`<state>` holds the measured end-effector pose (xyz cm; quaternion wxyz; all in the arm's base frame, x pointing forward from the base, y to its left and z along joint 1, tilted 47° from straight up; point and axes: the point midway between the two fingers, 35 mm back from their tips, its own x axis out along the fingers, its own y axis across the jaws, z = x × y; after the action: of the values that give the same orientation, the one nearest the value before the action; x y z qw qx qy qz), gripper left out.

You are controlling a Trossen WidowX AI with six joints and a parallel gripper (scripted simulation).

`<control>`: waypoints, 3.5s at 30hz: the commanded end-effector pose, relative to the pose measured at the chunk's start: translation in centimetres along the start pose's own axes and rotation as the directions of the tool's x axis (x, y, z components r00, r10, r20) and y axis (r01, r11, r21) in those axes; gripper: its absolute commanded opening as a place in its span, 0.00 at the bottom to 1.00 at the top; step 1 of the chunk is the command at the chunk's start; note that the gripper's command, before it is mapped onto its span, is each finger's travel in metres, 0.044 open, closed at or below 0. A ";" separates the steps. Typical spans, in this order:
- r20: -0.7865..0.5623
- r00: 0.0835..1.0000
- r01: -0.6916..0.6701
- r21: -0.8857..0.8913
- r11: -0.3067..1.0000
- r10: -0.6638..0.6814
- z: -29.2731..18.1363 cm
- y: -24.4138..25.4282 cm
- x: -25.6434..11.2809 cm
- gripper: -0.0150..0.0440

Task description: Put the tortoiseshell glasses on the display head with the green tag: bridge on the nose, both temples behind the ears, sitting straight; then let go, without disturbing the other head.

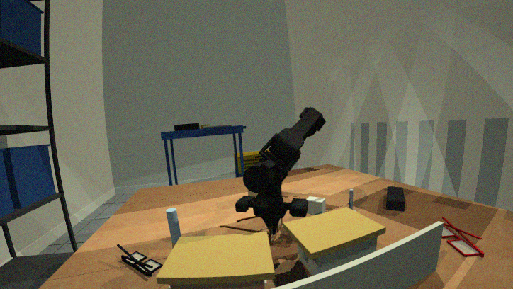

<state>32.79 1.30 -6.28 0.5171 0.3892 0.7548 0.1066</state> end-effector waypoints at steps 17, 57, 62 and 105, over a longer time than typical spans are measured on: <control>0.003 1.000 0.001 0.004 1.000 -0.001 0.6 0.1 -7.4 0.25; 0.012 1.000 -0.002 0.624 0.781 -0.007 -6.8 13.6 -10.4 0.25; 0.009 1.000 -0.004 0.710 0.704 -0.003 -8.7 15.6 -10.3 0.25; -0.006 1.000 0.000 0.868 0.496 0.010 -13.0 19.5 -4.1 0.25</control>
<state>31.32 14.83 13.56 0.2511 0.5959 0.7081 -0.2835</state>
